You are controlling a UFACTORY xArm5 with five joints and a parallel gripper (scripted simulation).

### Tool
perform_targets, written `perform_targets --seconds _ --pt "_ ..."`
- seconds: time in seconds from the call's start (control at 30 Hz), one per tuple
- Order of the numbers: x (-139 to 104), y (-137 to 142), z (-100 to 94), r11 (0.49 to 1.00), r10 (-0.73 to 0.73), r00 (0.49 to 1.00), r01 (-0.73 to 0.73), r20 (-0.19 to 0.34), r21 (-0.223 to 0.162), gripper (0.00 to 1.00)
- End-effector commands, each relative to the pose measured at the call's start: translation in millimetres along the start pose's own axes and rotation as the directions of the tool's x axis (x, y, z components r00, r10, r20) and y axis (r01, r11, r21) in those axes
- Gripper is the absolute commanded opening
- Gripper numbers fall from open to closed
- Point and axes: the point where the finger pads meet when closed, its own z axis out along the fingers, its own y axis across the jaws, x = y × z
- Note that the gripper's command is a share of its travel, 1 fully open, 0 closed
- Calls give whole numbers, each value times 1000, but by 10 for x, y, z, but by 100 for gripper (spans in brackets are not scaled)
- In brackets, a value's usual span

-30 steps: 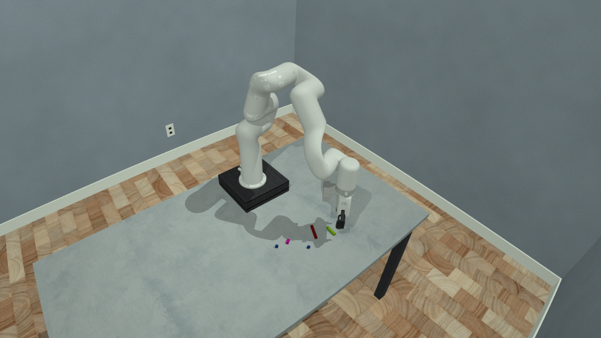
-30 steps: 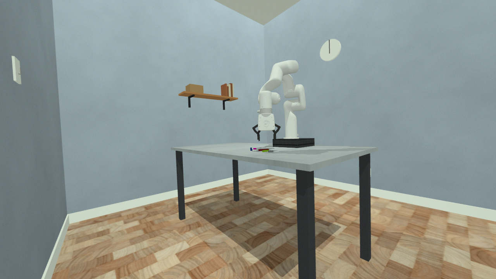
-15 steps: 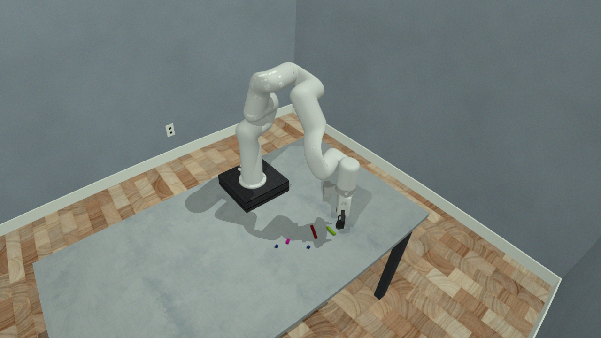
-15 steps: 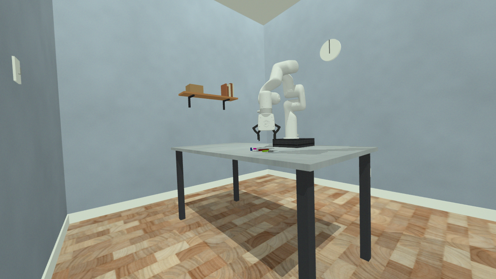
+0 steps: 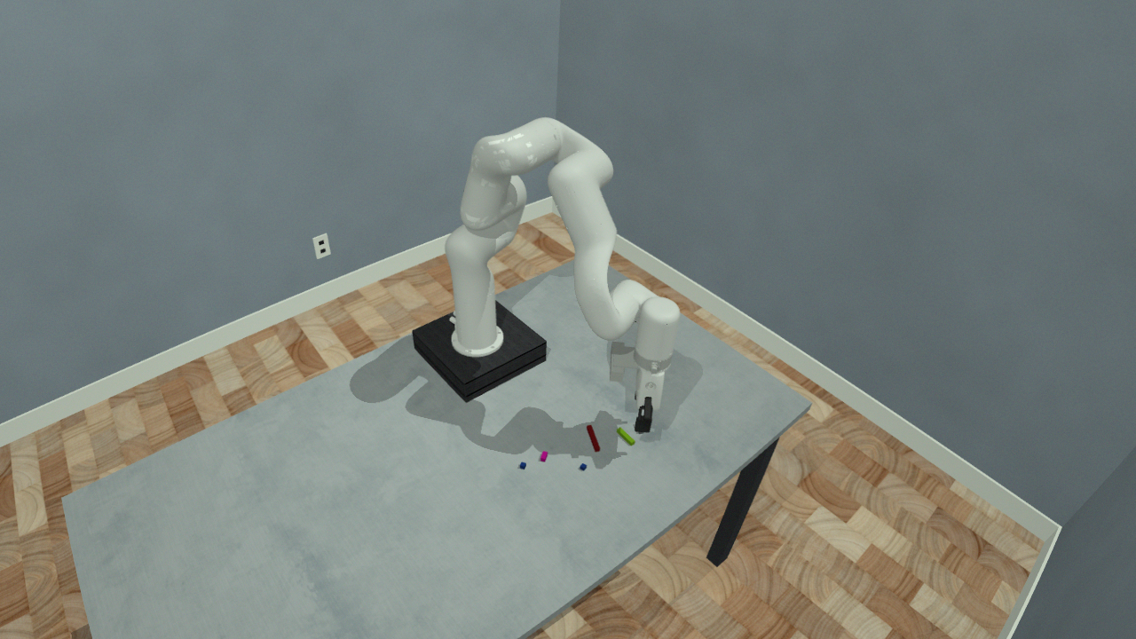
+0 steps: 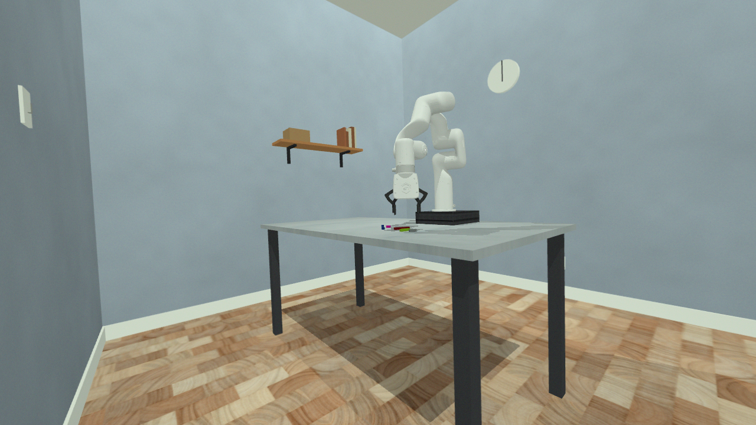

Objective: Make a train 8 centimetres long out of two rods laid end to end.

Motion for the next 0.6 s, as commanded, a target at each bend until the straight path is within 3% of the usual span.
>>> perform_targets --seconds 0.0,0.3,0.4,0.57 --pt "-12 -6 -13 1000 0 1000 0 3 2 100" --pt "0 -15 -13 1000 0 1000 0 3 2 100" --pt "366 -247 -14 1000 0 1000 0 4 0 100" --pt "720 -419 -11 1000 0 1000 0 5 -1 100"
